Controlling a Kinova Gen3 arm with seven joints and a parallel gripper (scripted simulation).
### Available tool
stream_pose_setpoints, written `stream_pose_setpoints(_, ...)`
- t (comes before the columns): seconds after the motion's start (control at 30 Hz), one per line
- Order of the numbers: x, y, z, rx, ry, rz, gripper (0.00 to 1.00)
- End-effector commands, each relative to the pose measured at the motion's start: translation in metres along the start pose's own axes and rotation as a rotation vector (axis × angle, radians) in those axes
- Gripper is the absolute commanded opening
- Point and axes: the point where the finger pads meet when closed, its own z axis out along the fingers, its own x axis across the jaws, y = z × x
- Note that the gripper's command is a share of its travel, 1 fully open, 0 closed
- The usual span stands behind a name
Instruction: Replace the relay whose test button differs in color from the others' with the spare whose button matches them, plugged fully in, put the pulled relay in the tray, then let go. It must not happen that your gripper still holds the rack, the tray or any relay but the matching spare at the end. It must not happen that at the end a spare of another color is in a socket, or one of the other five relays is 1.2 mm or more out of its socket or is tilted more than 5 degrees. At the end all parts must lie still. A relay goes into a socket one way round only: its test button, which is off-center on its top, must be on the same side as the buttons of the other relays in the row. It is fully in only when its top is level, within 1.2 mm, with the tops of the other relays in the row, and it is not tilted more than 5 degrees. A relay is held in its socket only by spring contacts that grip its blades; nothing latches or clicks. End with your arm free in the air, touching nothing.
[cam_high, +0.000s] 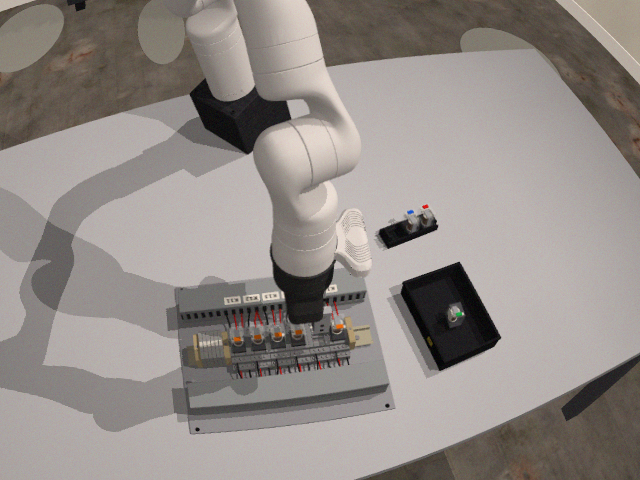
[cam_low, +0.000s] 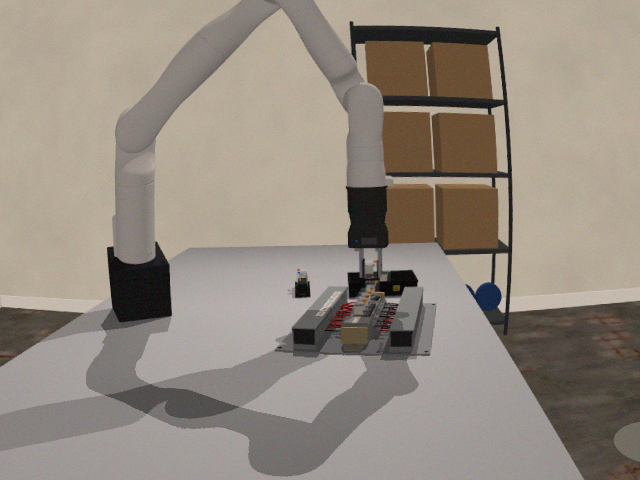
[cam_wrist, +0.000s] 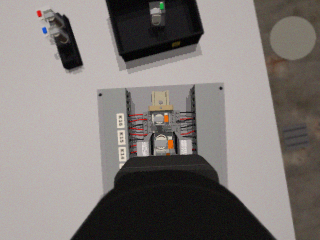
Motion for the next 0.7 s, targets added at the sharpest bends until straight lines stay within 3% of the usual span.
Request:
stream_pose_setpoints(0.0,0.0,0.0,0.002,0.0,0.0,0.0,0.0)
stream_pose_setpoints(0.67,0.0,-0.001,0.014,0.0,0.0,0.0,0.0)
